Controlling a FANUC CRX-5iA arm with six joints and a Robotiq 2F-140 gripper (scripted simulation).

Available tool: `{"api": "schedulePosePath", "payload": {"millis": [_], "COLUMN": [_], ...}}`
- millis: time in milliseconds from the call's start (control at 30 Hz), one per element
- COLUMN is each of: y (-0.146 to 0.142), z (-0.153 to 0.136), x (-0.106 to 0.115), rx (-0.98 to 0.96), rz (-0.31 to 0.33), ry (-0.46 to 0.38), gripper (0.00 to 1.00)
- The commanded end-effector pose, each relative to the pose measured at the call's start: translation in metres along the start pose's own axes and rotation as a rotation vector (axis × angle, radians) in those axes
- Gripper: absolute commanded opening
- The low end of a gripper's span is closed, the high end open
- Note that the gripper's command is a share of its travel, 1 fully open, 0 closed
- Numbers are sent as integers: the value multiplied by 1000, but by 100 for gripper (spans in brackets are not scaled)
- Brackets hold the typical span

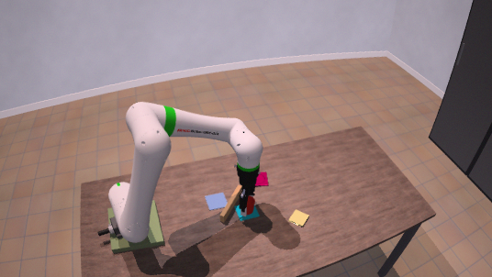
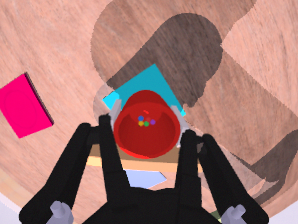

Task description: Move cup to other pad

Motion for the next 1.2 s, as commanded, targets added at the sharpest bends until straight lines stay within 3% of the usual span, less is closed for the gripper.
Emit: {"api": "schedulePosePath", "payload": {"millis": [0,500,533,1167], "y": [0,0,0,0], "z": [0,0,0,0], "x": [-1,-3,-3,-3], "rx": [0,0,0,0], "rz": [0,0,0,0], "ry": [0,0,0,0], "gripper": [49,49,59,59]}}
Point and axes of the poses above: the point where the finger pads meet when closed, its own x axis back along the fingers, its own y axis across the jaws, z = x × y, the point moved 1 cm from there along x, back along the fingers, and after that the axes turned 13 degrees about -x, right-handed, at the moved point
